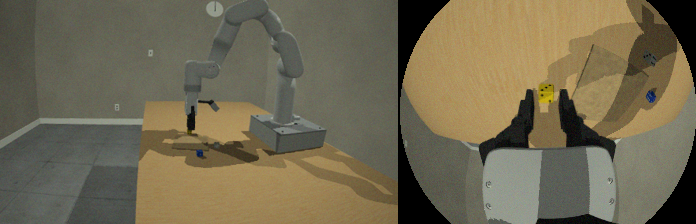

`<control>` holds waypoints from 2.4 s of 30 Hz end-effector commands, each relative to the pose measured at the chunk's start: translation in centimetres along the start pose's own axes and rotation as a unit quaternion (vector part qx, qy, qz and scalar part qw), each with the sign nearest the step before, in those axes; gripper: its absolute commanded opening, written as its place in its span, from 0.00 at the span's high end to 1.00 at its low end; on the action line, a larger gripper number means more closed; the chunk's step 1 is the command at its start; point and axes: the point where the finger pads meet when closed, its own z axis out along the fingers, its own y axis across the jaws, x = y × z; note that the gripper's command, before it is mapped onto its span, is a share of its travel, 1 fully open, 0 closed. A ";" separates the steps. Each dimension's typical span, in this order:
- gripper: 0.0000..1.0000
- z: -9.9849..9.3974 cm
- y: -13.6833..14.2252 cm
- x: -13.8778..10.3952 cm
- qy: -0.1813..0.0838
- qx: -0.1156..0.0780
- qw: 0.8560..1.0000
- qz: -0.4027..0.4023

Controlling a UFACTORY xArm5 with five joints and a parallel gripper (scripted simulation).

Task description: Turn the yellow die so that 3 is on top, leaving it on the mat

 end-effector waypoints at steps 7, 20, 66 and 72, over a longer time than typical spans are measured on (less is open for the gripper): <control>0.64 0.6 0.0 -0.1 -0.002 0.000 1.000 0.000; 0.64 2.0 0.0 -0.1 -0.002 0.000 1.000 0.000; 0.85 2.2 0.0 -0.1 -0.002 0.000 1.000 0.000; 0.85 2.2 0.0 -0.1 -0.002 0.000 1.000 0.000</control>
